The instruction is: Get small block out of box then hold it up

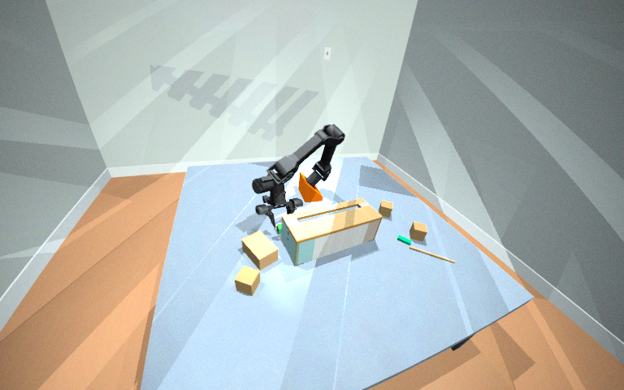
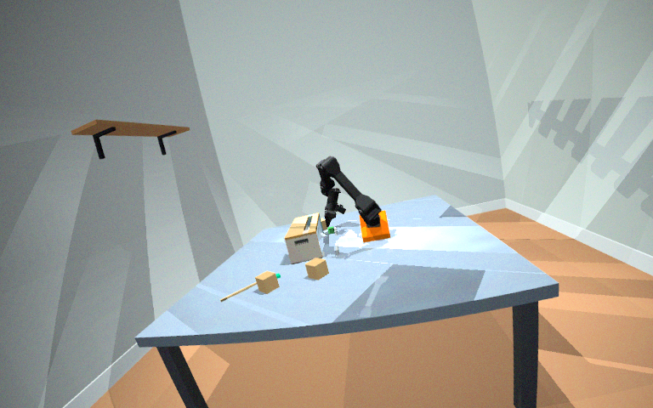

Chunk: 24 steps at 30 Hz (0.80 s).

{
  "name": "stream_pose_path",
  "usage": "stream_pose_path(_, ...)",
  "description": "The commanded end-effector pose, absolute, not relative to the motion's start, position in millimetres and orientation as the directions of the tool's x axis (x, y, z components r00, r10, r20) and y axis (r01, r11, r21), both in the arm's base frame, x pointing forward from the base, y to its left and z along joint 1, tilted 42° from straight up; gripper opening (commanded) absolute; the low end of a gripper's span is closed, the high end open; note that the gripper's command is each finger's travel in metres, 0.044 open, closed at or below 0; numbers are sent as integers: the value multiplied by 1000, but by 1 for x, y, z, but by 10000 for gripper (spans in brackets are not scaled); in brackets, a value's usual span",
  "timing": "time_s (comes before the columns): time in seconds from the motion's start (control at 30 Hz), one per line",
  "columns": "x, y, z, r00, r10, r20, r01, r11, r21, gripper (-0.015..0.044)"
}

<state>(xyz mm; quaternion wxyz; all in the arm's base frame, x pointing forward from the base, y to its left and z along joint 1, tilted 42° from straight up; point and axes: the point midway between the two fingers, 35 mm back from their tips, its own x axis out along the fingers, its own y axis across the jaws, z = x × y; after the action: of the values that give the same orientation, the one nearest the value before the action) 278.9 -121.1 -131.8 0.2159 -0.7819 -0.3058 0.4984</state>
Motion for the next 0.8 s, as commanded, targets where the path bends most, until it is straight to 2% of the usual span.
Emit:
stream_pose_path(0.0, 279, -116, -136, 319, 695, -644, 260, -718, -646, 285)
stream_pose_path(0.73, 275, -93, -158, 319, 697, -642, 261, -716, -647, 285)
stream_pose_path(0.77, 275, -93, -158, 319, 697, -642, 261, -716, -647, 259)
